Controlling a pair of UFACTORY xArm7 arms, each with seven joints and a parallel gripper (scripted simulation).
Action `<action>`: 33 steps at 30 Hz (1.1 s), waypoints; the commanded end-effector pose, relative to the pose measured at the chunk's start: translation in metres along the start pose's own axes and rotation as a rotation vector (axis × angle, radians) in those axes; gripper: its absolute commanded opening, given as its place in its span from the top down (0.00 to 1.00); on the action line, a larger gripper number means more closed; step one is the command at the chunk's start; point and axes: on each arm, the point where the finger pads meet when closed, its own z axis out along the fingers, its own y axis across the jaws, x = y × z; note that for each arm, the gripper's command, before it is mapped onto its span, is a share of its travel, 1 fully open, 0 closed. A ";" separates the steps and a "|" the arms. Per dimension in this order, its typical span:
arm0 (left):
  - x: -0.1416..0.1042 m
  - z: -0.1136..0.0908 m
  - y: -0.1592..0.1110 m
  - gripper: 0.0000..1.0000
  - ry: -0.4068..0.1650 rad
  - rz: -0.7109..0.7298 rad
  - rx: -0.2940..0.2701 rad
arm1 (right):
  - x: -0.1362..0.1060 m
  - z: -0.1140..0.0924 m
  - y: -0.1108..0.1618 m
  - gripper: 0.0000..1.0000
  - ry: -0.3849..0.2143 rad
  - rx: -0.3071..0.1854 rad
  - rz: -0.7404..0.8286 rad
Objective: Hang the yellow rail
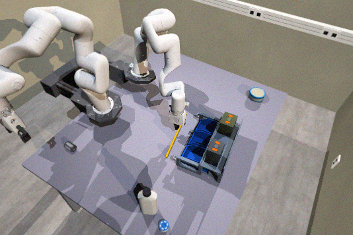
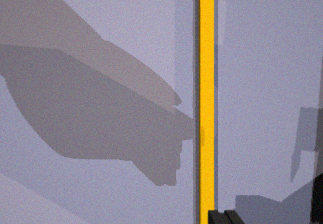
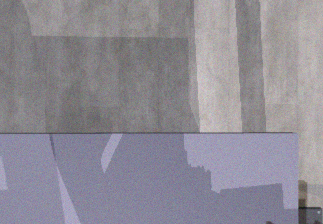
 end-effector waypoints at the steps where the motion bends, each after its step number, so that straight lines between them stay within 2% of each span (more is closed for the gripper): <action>1: -0.002 -0.001 0.002 1.00 -0.005 0.000 -0.004 | 0.001 -0.002 0.000 0.00 0.004 0.000 0.000; 2: -0.002 -0.001 0.002 0.61 -0.005 0.000 -0.004 | 0.001 -0.002 0.000 0.00 0.004 0.000 0.000; 33: -0.002 0.003 0.002 0.61 -0.004 0.000 -0.004 | 0.001 -0.002 0.000 0.00 0.004 0.000 0.000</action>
